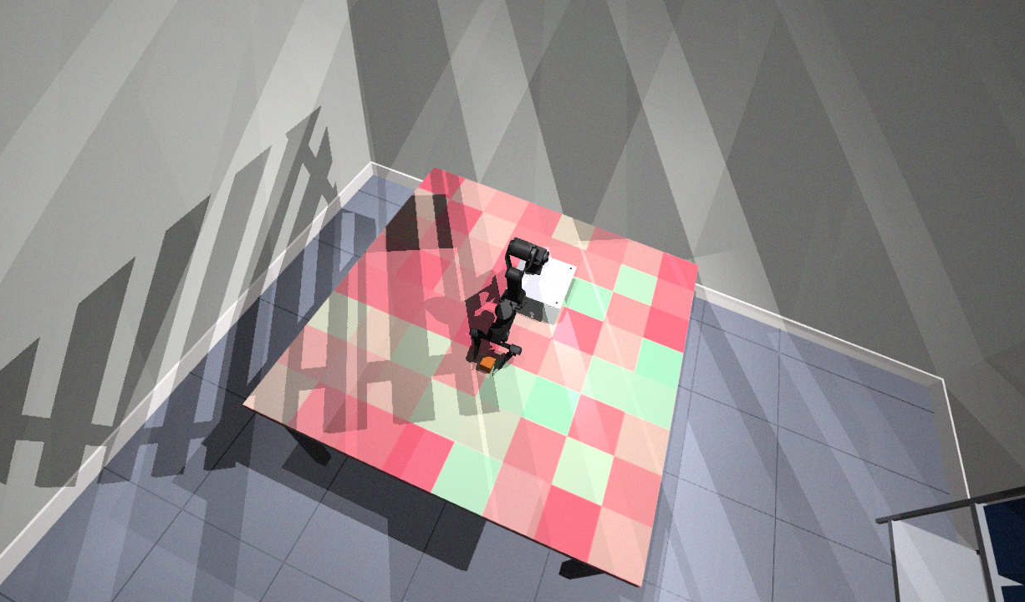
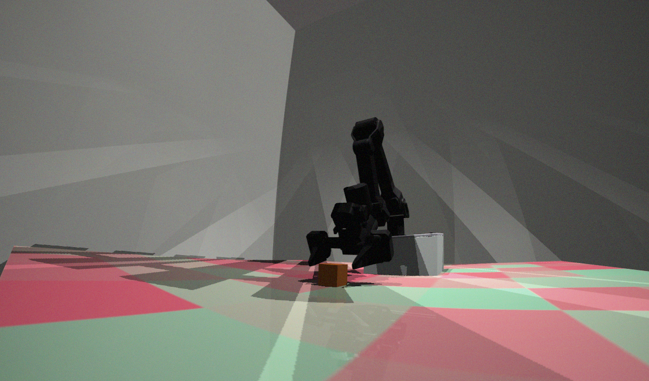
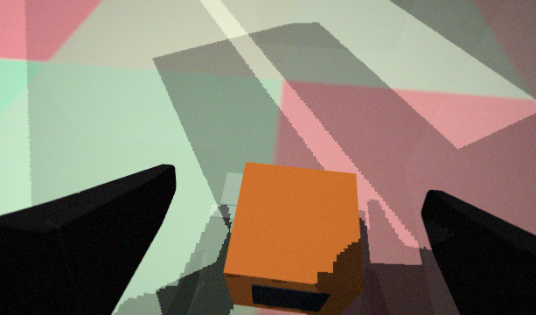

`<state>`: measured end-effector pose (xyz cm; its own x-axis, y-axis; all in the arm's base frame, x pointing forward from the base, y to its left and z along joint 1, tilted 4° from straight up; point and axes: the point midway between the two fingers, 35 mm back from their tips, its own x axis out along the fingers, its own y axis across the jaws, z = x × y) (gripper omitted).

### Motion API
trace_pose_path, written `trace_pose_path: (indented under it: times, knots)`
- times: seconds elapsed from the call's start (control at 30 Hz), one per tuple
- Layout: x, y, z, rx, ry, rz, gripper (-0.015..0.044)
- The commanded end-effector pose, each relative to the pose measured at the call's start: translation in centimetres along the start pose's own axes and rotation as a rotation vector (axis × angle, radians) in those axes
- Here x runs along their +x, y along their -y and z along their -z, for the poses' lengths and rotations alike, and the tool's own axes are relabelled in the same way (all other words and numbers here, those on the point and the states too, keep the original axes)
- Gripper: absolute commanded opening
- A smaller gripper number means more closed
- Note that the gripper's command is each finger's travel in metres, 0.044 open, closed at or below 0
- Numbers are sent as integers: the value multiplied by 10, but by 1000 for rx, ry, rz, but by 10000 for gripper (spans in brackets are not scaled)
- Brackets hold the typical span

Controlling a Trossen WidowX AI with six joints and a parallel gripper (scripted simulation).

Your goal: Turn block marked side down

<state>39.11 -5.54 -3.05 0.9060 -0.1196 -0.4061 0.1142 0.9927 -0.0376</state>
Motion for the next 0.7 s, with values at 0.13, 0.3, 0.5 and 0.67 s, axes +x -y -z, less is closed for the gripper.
trace_pose_path:
  times: [0.13,0.3,0.5,0.67]
  knots:
    - [0,0,0,-3,-1,-3,440]
    - [0,0,0,-3,-1,-3,440]
    - [5,0,-6,-2,-82,-4,440]
    - [1,-1,-22,0,-259,-4,440]
